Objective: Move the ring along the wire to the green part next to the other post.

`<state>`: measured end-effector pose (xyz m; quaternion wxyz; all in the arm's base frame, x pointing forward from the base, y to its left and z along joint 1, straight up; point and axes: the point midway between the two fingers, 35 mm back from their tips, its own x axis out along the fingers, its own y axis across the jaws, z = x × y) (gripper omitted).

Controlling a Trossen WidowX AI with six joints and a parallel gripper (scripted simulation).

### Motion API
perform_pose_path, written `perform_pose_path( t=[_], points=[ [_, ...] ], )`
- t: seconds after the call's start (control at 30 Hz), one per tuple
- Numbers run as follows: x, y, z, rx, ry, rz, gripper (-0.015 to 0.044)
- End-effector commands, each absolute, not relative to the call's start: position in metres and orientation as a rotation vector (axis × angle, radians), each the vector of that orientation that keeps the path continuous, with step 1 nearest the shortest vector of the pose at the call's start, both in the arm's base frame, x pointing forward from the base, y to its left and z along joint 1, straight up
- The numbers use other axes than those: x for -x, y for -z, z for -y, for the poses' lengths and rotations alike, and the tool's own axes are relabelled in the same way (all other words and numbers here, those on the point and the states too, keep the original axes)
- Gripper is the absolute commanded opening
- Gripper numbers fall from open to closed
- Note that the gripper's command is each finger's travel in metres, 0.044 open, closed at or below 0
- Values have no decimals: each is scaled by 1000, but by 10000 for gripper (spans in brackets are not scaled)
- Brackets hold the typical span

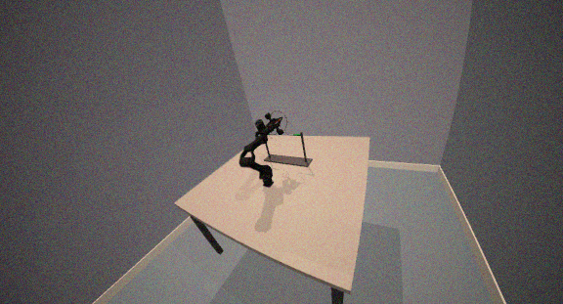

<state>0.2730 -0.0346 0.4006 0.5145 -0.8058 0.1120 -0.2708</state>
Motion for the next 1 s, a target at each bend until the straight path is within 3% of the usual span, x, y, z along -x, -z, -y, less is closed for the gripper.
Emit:
perform_pose_path(
  t=[0.0,0.97],
  points=[
    [-273,-403,33,1988,664,-250,-150],
    [-273,-389,46,2074,687,-227,-150]
  ],
)
